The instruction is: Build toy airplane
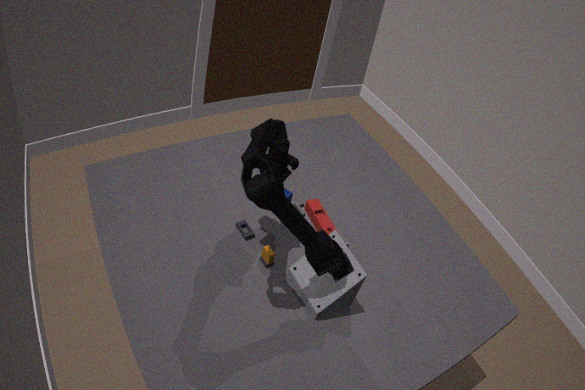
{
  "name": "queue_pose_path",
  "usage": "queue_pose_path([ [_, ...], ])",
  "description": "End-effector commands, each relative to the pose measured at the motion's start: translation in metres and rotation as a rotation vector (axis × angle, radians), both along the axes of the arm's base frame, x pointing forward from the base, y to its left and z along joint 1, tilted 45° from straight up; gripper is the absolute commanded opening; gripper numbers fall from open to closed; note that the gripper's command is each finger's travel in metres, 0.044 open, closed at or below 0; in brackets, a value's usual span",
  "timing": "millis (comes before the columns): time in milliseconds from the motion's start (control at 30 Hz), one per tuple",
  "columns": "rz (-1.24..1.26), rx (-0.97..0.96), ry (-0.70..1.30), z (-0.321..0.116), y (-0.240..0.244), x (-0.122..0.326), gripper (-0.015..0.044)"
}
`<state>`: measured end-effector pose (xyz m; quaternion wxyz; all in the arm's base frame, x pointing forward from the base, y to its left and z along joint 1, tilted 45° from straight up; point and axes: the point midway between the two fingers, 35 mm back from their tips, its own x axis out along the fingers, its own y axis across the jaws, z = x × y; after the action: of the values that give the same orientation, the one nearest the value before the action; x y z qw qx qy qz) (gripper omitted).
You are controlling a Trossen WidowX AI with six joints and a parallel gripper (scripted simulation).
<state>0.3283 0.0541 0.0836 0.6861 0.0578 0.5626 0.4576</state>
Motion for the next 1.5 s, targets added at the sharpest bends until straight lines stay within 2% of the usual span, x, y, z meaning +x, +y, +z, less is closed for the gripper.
queue_pose_path([
  [0,0.040,-0.003,-0.038,-0.012,-0.009,0.001,0.0000],
  [1467,0.581,0.046,-0.543,-0.127,-0.090,-0.021,0.0000],
])
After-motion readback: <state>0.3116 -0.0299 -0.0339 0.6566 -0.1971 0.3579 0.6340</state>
